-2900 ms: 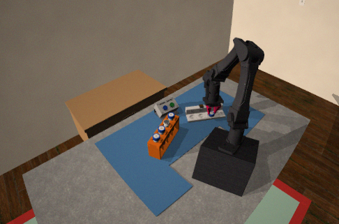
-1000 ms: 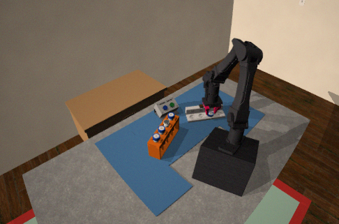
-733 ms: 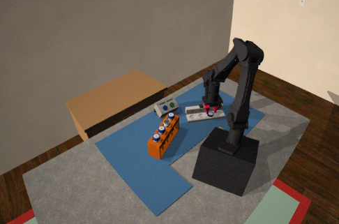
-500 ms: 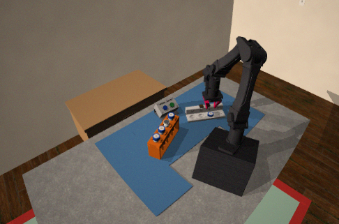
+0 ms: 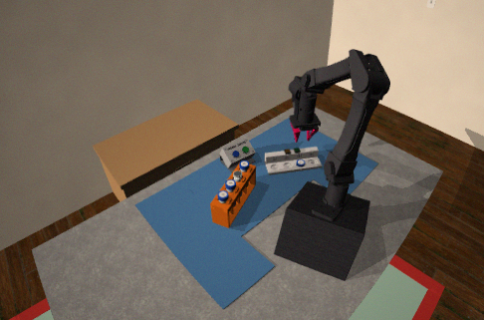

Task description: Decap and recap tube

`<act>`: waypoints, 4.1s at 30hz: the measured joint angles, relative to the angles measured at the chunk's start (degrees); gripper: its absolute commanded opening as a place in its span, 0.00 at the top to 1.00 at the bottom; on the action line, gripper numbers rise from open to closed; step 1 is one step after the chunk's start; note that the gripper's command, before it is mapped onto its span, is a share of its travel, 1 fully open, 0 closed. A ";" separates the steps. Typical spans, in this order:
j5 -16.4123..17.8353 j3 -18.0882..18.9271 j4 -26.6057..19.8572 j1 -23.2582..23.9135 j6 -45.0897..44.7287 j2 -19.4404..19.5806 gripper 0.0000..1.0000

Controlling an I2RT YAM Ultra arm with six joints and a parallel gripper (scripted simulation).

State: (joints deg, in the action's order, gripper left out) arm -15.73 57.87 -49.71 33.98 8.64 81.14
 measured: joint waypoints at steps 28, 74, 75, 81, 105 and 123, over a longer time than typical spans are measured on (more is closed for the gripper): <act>-2.75 8.41 -9.31 -14.14 -14.51 7.69 1.00; -5.38 35.89 -6.32 -32.24 -0.66 43.43 1.00; -5.35 35.87 -6.25 -32.24 -0.66 43.45 1.00; -5.38 35.71 -5.90 -32.15 -0.72 43.52 1.00; -5.33 34.49 -3.93 -31.61 -1.36 44.24 1.00; -5.33 34.49 -3.93 -31.61 -1.40 44.24 1.00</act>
State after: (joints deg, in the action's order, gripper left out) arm -21.06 92.36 -53.65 2.37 7.25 125.38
